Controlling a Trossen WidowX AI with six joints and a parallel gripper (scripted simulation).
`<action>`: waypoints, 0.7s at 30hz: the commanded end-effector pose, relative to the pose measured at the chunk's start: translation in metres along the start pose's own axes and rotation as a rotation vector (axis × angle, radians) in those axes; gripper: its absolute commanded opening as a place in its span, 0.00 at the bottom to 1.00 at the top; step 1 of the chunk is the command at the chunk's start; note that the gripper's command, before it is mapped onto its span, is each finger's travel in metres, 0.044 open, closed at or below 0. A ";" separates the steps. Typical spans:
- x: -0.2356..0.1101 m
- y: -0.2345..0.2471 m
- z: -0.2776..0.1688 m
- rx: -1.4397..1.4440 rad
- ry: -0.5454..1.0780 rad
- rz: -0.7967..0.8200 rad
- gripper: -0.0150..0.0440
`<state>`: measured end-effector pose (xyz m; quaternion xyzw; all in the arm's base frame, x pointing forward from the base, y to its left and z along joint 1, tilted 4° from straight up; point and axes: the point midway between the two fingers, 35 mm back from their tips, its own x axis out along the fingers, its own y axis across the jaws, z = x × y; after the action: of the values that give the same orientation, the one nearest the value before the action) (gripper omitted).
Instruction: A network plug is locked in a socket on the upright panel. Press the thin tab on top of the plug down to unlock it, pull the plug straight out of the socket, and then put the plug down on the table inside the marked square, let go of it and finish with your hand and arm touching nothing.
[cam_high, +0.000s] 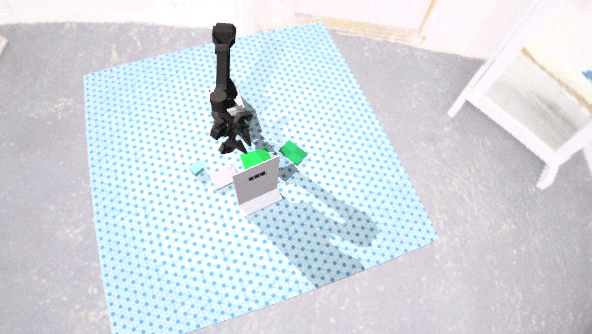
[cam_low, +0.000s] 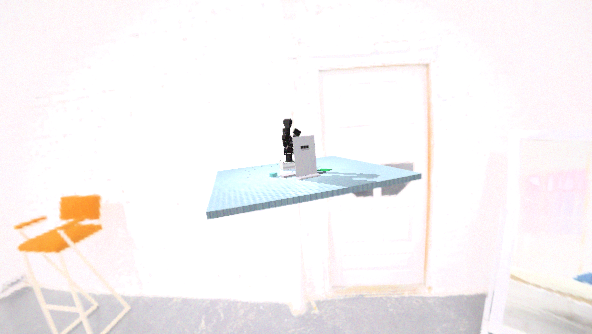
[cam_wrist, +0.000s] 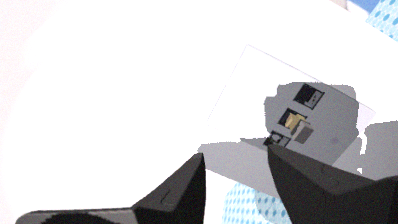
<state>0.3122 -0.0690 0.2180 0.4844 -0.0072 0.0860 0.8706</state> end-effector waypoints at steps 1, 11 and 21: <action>-0.016 -0.016 -0.007 0.163 0.029 0.006 0.52; -0.051 -0.038 -0.022 0.485 0.078 0.005 0.52; -0.061 -0.042 -0.027 0.565 0.091 0.001 0.52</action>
<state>0.2602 -0.0786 0.1661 0.6941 0.0499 0.1061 0.7103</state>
